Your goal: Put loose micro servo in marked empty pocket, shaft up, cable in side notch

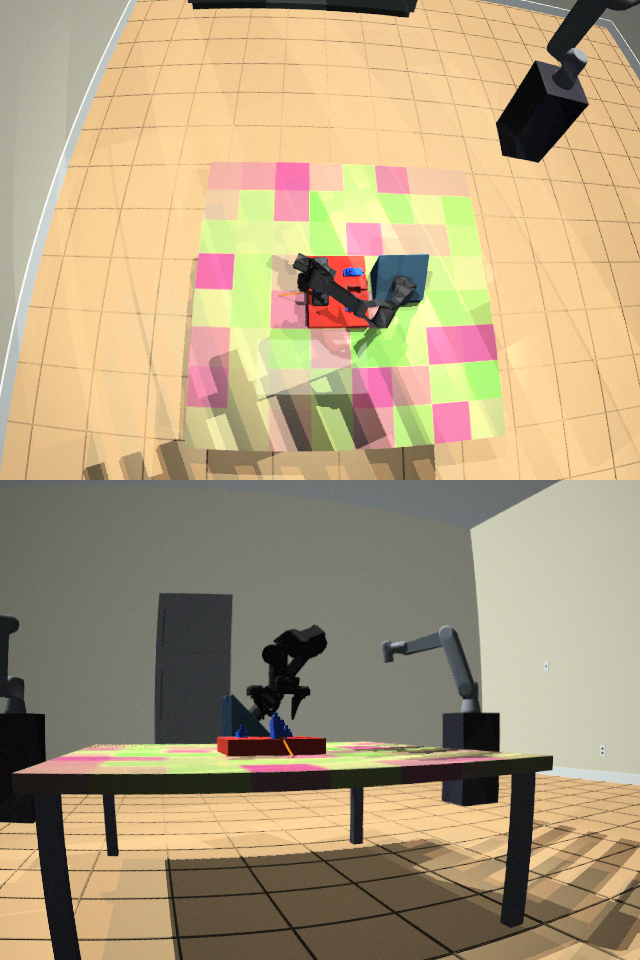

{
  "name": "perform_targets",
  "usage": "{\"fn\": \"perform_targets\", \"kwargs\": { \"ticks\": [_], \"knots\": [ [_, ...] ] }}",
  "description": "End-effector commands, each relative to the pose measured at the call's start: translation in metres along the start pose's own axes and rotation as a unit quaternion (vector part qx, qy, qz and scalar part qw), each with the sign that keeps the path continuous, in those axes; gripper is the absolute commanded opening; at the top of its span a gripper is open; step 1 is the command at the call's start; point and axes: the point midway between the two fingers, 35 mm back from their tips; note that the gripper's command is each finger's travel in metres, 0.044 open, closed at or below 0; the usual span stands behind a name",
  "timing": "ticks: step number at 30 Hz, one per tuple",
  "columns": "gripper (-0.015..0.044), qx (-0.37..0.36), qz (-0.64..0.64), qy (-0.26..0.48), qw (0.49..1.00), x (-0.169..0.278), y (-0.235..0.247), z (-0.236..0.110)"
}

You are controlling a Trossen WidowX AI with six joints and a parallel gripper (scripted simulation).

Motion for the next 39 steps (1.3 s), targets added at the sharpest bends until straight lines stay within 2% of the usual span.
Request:
{"fn": "perform_targets", "kwargs": {
  "ticks": [1, 4, 17, 22, 25, 31, 39],
  "knots": [
    [0.044, -0.003, 0.003, 0.0, 1.0, 0.001, 0.001, 0.008],
    [0.044, -0.003, 0.003, 0.0, 1.0, 0.001, 0.001, 0.011],
    [0.0099, -0.003, 0.003, 0.0, 1.0, 0.001, 0.001, 0.011],
    [0.0065, -0.003, 0.003, 0.0, 1.0, 0.001, 0.001, 0.011],
    [0.0, -0.003, 0.003, 0.0, 1.0, 0.001, 0.0, 0.005],
    [0.0, -0.003, 0.003, 0.001, 1.0, 0.005, 0.003, -0.018],
    [0.0, -0.003, 0.003, 0.001, 1.0, 0.007, 0.003, -0.019]
  ]
}}
Point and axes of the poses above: the point midway between the two fingers, 35 mm back from their tips, its own z axis out along the fingers, its own y axis across the jaws, x = y × z, and after that the axes turned 6 degrees about -z, right-handed
